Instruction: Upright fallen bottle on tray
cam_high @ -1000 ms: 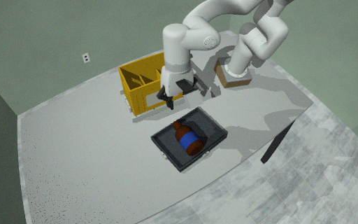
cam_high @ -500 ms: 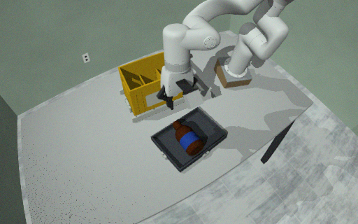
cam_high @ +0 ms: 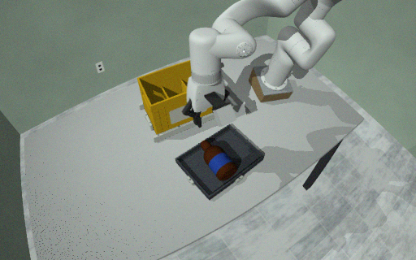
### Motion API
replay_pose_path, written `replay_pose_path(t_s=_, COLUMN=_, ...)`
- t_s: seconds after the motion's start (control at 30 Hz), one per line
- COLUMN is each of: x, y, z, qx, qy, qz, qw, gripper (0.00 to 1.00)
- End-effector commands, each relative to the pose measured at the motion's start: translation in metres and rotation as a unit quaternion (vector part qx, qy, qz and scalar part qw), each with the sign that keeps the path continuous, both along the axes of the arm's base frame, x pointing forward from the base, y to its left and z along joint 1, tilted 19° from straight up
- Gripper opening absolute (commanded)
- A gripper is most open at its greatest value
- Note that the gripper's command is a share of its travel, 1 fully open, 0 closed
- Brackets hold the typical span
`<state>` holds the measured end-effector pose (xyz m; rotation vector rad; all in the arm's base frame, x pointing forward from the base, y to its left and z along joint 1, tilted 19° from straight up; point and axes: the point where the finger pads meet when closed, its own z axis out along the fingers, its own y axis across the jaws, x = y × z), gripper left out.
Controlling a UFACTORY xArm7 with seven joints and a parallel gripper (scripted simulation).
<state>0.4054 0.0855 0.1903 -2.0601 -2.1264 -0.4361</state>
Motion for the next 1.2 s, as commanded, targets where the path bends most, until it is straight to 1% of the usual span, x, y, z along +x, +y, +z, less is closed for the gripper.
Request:
replay_pose_path(t_s=0.0, x=0.001, y=0.000, z=0.000, qx=0.000, qy=-0.002, qz=-0.001, qw=1.000, gripper=0.65)
replay_pose_path(t_s=0.2, x=0.002, y=0.002, z=-0.007, qx=0.000, qy=-0.003, qz=-0.001, qw=1.000, gripper=0.65)
replay_pose_path(t_s=0.4, x=0.003, y=0.007, z=-0.020, qx=0.000, qy=-0.003, qz=-0.001, qw=1.000, gripper=0.65)
replay_pose_path(t_s=0.47, x=0.003, y=0.007, z=-0.020, qx=0.000, qy=-0.003, qz=-0.001, qw=1.000, gripper=0.65)
replay_pose_path(t_s=0.97, x=0.008, y=0.022, z=-0.069, qx=0.000, qy=-0.003, qz=-0.001, qw=1.000, gripper=0.65)
replay_pose_path(t_s=1.03, x=0.008, y=0.022, z=-0.069, qx=0.000, qy=-0.003, qz=-0.001, qw=1.000, gripper=0.65)
replay_pose_path(t_s=1.17, x=0.009, y=0.026, z=-0.082, qx=0.000, qy=-0.003, qz=-0.001, qw=1.000, gripper=0.65)
